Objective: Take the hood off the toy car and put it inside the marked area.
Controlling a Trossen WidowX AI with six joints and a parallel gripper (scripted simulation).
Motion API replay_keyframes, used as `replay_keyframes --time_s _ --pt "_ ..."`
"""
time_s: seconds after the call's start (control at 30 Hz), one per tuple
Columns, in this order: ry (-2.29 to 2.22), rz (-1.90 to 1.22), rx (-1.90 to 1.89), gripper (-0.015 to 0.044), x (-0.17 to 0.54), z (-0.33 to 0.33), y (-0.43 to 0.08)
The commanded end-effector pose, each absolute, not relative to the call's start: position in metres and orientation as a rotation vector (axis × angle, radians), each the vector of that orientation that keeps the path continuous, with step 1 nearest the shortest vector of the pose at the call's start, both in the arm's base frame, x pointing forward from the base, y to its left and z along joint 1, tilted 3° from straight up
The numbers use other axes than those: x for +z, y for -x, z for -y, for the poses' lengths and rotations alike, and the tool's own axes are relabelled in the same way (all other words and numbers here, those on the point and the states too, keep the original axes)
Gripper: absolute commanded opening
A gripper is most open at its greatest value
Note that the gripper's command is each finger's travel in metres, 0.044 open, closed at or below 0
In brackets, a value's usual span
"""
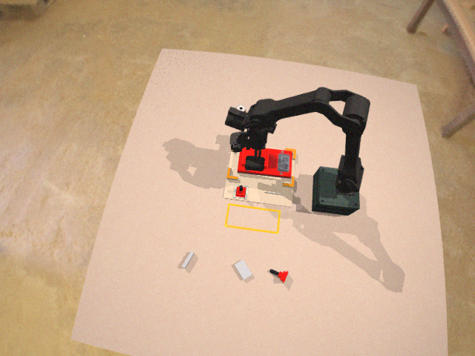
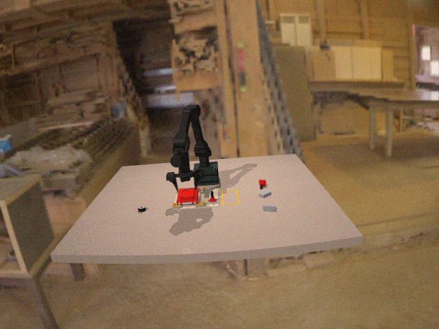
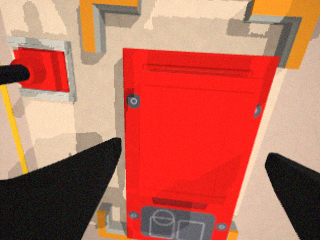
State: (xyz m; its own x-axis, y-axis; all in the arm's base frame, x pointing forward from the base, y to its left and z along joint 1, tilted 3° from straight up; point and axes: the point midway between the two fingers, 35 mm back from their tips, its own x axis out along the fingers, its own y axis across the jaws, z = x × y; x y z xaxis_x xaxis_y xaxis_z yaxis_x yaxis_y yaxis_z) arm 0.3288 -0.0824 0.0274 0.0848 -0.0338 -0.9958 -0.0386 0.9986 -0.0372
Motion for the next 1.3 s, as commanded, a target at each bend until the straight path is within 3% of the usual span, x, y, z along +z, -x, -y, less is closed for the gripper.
replay_keyframes --time_s 0.0,1.27 --pt "0.059 -1.493 0.002 0.0440 0.023 0.083 -0.327" --pt "0.059 -1.494 0.002 0.0440 0.005 0.084 -0.327"
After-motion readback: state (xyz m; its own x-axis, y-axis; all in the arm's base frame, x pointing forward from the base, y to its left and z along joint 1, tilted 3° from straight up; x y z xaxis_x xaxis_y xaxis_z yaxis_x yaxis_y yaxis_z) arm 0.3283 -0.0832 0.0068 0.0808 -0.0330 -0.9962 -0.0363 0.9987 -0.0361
